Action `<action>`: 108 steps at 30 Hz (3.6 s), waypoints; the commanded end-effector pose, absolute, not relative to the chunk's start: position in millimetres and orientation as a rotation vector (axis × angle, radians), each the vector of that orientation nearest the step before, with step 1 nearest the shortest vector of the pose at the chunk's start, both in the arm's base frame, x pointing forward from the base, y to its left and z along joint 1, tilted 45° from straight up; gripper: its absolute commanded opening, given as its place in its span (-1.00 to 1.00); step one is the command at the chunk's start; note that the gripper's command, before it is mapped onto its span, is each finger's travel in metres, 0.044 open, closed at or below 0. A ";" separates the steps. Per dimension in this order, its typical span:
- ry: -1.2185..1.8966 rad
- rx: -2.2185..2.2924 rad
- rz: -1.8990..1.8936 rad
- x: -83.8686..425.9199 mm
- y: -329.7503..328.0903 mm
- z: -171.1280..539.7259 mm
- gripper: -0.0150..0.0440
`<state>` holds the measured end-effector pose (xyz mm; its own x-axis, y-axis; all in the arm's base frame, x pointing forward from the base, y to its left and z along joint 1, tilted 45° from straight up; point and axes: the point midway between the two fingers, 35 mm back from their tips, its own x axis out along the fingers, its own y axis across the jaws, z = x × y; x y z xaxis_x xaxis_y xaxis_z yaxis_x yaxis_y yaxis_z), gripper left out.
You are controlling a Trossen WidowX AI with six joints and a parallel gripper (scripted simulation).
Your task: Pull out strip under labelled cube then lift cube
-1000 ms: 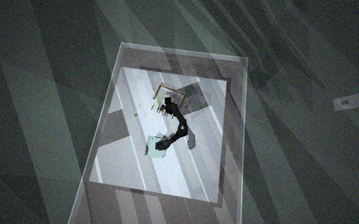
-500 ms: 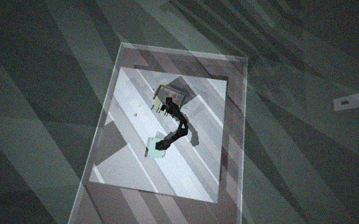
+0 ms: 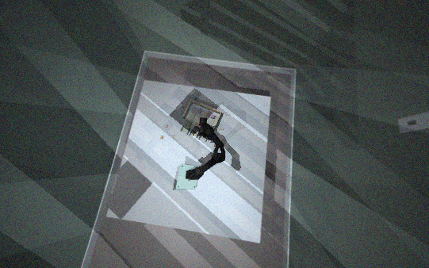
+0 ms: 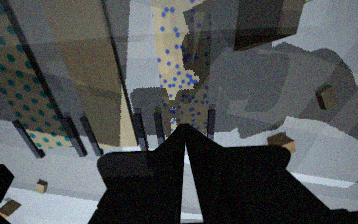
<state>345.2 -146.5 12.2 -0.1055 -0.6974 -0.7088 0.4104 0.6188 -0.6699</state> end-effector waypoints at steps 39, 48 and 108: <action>1.398 -0.279 -0.952 337.3 -162.4 -2.2 -0.49; 1.398 -0.279 -0.952 337.3 -163.1 -2.8 -0.49; 1.403 -0.280 -0.950 275.9 -140.9 -20.6 -0.49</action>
<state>287.6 -141.4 -15.7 -0.0948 -0.7036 -0.7042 0.4009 0.6205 -0.6740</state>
